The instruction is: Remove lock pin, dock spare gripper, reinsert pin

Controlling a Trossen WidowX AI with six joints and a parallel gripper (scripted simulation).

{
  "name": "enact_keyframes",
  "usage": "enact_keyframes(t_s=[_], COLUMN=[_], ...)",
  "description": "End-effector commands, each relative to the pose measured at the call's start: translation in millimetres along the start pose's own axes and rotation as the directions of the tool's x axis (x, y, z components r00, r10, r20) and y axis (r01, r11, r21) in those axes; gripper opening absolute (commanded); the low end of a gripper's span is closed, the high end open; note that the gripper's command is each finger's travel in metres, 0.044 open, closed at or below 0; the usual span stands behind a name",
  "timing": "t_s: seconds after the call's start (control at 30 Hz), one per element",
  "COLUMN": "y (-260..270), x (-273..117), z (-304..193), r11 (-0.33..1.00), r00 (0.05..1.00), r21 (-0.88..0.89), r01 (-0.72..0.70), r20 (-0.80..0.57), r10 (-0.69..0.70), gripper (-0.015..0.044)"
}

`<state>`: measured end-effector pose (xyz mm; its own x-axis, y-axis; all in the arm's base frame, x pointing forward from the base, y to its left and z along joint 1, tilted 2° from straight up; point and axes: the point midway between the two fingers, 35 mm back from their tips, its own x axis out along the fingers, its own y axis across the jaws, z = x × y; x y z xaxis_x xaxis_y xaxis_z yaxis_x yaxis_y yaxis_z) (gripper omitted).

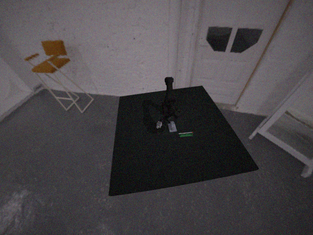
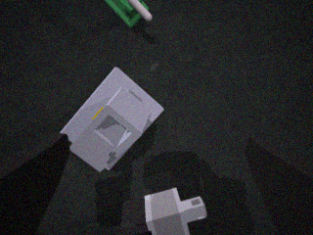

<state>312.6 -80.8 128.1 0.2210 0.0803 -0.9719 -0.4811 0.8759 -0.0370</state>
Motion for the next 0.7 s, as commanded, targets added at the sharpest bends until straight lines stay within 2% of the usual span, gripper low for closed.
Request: enact_keyframes(t_s=[0.0, 0.17, 0.4, 0.53, 0.67], y=[-3, -6, -5, -1, -1], x=[-5, -7, 2, 10, 10], z=[-33, -78, -138, -165, -166], r11=[0.971, 0.827, 0.474, 0.278, 0.268], r00=[0.993, 0.955, 0.846, 0.773, 0.769], r21=[0.216, 0.518, 0.846, 0.940, 0.944], r01=[0.103, 0.217, 0.244, 0.195, 0.192], r20=[0.033, 0.064, 0.053, 0.027, 0.025], r10=[-0.113, -0.290, -0.531, -0.633, -0.638], gripper=[0.0440, 0.0440, 0.0440, 0.0440, 0.0440])
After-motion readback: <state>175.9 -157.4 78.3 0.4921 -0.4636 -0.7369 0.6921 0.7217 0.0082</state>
